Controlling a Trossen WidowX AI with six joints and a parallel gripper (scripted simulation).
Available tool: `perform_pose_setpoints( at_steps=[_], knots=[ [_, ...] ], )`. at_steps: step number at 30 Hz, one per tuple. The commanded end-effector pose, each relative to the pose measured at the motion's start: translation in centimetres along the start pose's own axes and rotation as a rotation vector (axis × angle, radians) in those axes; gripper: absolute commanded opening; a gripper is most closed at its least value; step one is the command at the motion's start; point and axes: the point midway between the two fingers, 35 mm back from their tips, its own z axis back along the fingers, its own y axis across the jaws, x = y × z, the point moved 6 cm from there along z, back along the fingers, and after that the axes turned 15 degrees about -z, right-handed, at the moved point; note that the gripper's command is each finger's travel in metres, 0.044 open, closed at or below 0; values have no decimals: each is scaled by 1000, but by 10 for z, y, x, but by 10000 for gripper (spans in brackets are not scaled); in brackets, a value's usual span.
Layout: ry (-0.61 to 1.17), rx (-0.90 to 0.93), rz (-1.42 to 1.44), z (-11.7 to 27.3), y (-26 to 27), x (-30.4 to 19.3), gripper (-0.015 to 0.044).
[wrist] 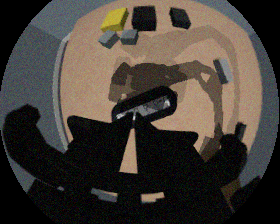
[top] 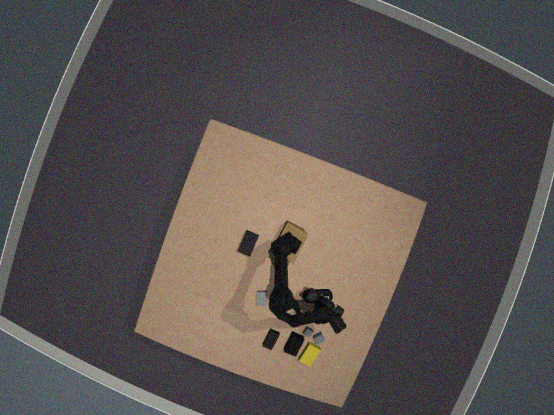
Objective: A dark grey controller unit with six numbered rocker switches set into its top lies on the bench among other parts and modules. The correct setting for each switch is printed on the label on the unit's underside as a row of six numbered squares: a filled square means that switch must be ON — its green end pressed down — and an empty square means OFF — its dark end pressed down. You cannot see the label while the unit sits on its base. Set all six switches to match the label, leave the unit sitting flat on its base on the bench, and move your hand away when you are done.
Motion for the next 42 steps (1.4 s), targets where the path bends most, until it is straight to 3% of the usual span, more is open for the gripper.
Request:
perform_pose_setpoints(
  at_steps=[1, 5, 22, 26, 38, 42],
  knots=[
    [-58, 38, 257, 7, -6, -5, 0],
    [-96, 56, 413, 11, -8, -8, 0],
    [-96, 56, 413, 11, -8, -8, 0],
    [-74, 47, 333, 9, -3, -9, 105],
    [49, -100, -339, 2, 32, -14, 420],
    [62, -170, -565, 0, 41, -16, 440]
  ],
)
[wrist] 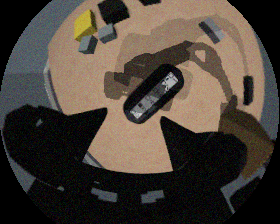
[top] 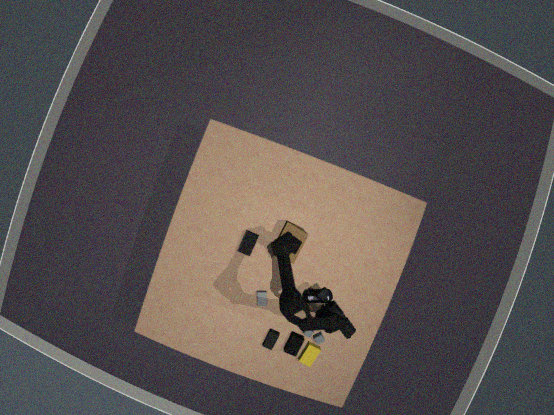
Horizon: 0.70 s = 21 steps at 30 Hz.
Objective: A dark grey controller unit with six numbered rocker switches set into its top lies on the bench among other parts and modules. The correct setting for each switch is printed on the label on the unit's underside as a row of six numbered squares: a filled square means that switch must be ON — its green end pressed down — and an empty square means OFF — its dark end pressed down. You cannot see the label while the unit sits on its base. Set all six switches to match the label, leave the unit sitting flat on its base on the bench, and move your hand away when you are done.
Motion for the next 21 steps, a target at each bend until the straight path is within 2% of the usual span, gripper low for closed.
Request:
perform_pose_setpoints(
  at_steps=[1, 8, 21],
  knots=[
    [13, -67, -224, -1, 8, -5, 440],
    [-9, -179, -584, 0, 18, -11, 440],
    [-4, -179, -589, -9, 17, -11, 440]
  ],
)
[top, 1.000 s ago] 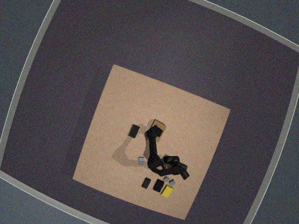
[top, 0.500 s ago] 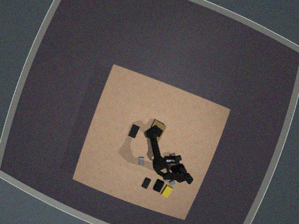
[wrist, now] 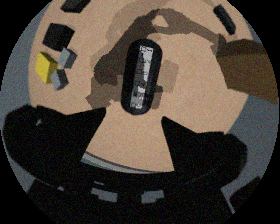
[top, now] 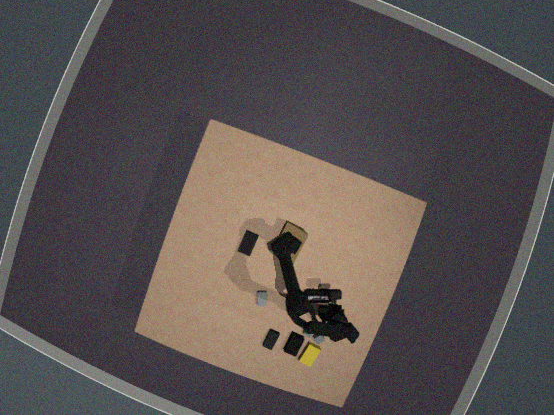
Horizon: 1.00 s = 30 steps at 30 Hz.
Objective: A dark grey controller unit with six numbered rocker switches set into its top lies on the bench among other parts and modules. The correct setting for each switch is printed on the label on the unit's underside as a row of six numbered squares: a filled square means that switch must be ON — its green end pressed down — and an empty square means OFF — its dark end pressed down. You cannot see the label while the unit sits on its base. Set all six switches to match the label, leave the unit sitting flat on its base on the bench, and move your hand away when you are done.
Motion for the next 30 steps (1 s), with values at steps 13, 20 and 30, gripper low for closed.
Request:
perform_pose_setpoints(
  at_steps=[13, 20, 30],
  knots=[
    [17, -2, 9, -26, 0, 1, 440],
    [25, 0, 12, -38, 0, 2, 440],
    [35, 4, 17, -54, -1, 4, 440]
  ],
)
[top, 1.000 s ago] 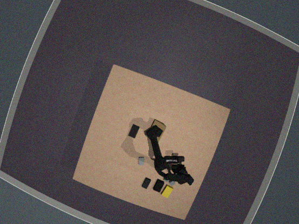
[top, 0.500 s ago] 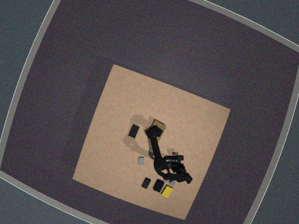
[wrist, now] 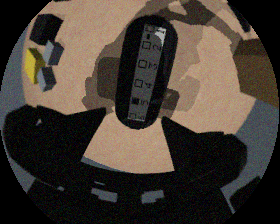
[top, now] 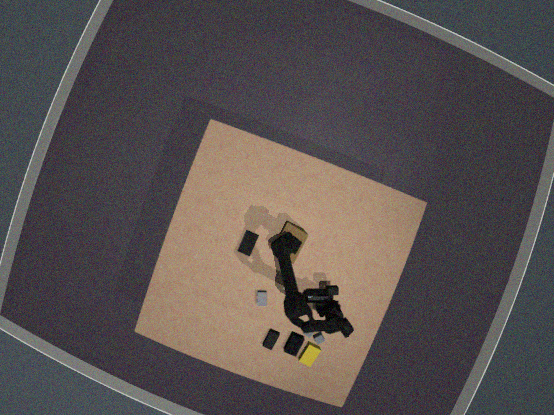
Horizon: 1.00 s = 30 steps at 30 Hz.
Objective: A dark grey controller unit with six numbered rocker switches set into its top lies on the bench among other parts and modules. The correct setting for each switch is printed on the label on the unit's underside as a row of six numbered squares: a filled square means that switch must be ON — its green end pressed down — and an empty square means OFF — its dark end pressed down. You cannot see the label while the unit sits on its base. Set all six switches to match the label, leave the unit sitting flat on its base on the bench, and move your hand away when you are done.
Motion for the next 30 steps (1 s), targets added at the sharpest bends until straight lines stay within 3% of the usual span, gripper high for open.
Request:
perform_pose_setpoints(
  at_steps=[1, 4, 7, 12, 30],
  knots=[
    [-4, -1, 7, -8, -2, 2, 440],
    [-3, 0, 8, -10, -2, 3, 440],
    [-3, 0, 8, -10, -2, 3, 361],
    [-3, 0, 8, -10, -2, 3, 328],
    [-15, -6, 8, -6, -2, 2, 336]
  ],
)
